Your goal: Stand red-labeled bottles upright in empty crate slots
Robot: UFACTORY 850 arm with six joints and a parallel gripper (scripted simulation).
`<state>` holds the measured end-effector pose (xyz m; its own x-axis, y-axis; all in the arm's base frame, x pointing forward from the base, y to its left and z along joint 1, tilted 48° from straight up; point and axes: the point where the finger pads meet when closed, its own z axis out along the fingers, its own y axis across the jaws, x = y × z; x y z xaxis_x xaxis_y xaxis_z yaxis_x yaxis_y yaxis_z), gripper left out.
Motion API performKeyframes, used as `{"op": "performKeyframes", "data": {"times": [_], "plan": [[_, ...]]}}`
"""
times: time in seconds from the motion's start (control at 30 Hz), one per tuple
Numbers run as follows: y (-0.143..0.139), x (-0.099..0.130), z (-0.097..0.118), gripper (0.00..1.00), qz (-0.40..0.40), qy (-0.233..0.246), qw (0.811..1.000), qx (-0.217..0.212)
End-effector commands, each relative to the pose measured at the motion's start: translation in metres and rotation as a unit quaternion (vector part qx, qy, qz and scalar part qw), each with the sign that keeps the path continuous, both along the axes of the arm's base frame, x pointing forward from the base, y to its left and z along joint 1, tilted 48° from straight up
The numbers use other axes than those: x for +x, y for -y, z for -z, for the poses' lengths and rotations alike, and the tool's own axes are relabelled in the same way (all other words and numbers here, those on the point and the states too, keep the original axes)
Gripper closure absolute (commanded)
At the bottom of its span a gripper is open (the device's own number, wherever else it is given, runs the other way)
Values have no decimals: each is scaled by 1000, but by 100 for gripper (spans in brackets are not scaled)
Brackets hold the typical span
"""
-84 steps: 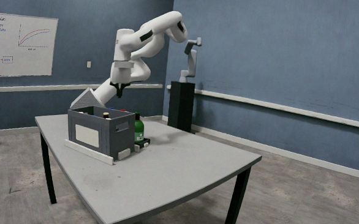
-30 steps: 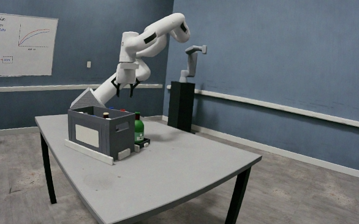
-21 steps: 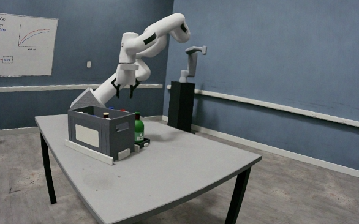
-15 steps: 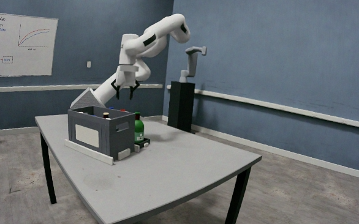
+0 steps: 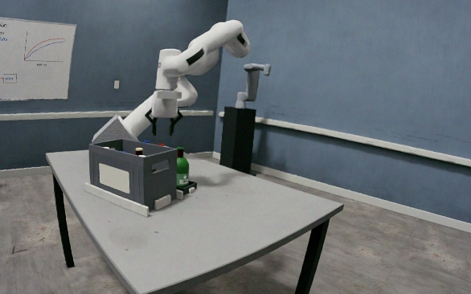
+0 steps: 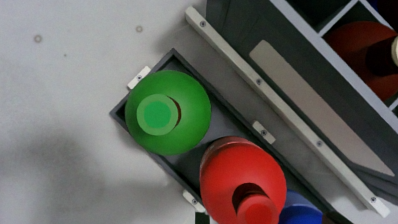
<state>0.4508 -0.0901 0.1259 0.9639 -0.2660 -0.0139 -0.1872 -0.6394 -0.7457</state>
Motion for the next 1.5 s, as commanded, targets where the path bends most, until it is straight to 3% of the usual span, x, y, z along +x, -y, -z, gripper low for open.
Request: {"op": "performKeyframes", "data": {"times": [0.0, 1.47], "plan": [[-5, 2, 4, 34, 0, 1, 1000, 0], [-10, 4, 10, 34, 0, 1, 1000, 0]]}}
